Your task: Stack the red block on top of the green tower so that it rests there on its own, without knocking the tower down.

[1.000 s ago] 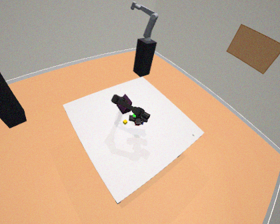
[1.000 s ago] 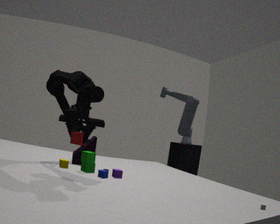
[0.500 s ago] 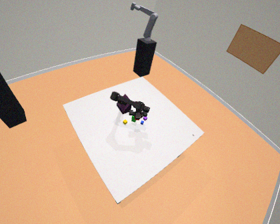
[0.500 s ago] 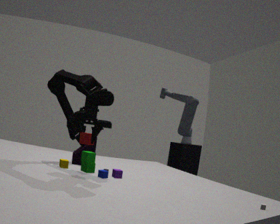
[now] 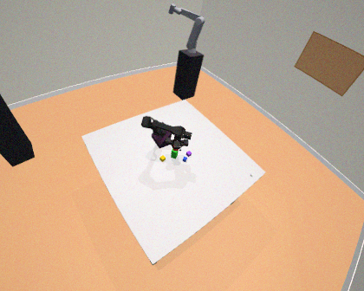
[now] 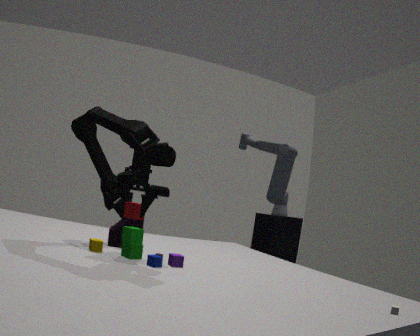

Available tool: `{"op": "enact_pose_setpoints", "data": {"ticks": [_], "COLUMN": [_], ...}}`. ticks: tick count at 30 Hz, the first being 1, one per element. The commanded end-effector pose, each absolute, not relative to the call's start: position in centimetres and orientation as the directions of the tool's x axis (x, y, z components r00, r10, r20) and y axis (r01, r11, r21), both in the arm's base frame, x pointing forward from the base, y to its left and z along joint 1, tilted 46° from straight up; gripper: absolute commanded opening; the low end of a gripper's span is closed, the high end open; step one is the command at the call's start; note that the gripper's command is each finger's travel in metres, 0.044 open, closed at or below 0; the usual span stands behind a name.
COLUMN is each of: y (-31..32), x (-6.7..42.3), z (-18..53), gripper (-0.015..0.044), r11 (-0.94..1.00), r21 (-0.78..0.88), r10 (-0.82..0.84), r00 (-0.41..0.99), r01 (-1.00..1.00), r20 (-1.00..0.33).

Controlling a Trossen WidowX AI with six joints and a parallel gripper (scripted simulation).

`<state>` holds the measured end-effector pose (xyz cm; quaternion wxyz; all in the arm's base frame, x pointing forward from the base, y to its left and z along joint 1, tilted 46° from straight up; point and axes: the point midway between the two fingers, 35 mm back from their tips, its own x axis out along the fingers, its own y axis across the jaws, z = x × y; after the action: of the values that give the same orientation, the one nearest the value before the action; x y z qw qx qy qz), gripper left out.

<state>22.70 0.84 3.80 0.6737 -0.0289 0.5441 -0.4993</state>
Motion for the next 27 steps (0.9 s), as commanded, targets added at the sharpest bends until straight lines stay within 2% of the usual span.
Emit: {"op": "enact_pose_setpoints", "data": {"ticks": [1,27], "y": [0.9,-0.9], "x": [21.9,21.7], "z": [3.5,1.5], "gripper": [0.0000,0.0000], "r11": [0.497,0.496], "r21": [-0.579,-0.579], "r10": [-0.703,-0.704], "r00": [-0.091,-0.091], "r01": [0.646,0.647], "r20": [-0.705,-0.705]}}
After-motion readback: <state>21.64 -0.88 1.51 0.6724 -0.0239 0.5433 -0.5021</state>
